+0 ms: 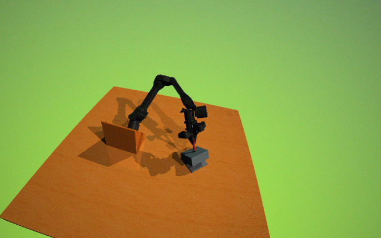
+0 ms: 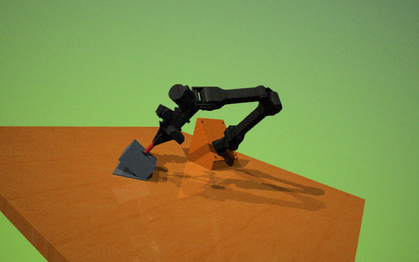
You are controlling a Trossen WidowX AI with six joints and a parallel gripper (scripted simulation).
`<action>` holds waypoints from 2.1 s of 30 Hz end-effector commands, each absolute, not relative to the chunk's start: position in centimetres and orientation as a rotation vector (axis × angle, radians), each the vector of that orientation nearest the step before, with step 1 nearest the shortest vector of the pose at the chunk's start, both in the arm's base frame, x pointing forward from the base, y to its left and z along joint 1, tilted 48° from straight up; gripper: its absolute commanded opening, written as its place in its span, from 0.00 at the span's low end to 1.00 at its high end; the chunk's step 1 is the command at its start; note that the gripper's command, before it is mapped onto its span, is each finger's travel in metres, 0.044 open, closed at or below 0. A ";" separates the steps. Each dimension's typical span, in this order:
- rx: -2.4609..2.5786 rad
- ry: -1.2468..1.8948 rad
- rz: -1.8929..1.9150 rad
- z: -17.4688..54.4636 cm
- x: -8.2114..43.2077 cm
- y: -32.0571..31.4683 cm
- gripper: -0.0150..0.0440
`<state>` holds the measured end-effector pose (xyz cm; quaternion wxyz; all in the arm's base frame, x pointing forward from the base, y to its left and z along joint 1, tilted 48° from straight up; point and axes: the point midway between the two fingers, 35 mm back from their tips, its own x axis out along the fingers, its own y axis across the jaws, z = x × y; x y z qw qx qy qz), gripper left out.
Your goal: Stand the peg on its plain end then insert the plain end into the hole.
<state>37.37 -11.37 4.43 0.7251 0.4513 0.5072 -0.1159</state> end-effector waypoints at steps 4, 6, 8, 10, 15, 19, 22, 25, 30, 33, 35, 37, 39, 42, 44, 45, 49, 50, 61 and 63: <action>0.994 1.117 -0.255 4.4 37.3 -11.4 0.25; 0.994 1.117 -0.255 4.4 37.2 -11.4 0.25; 0.994 1.117 -0.255 4.4 37.2 -11.4 0.25; 0.994 1.117 -0.255 4.3 37.1 -11.4 0.25; 0.994 1.117 -0.255 4.2 37.1 -11.4 0.25; 0.994 1.117 -0.255 4.1 37.1 -11.3 0.25; 0.994 1.117 -0.255 3.9 37.1 -11.3 0.25; 0.995 1.117 -0.255 3.8 37.1 -11.3 0.25; 0.995 1.117 -0.255 3.6 37.3 -11.2 0.25; 0.995 1.117 -0.255 3.4 37.3 -11.2 0.25; 0.995 1.117 -0.255 3.4 37.4 -11.2 0.25; 0.995 1.117 -0.255 3.3 37.4 -11.2 0.25; 0.995 1.117 -0.255 3.2 37.5 -11.2 0.25; 0.995 1.117 -0.255 3.0 37.6 -11.2 0.25; 0.995 1.117 -0.255 3.0 37.6 -11.1 0.25; 0.995 1.117 -0.255 2.9 37.6 -11.1 0.25; 0.995 1.117 -0.255 2.7 37.7 -11.1 0.25; 0.995 1.117 -0.255 2.7 37.7 -11.1 0.25; 0.995 1.116 -0.255 2.2 38.0 -10.9 0.25; 0.995 1.116 -0.255 2.1 38.0 -10.9 0.25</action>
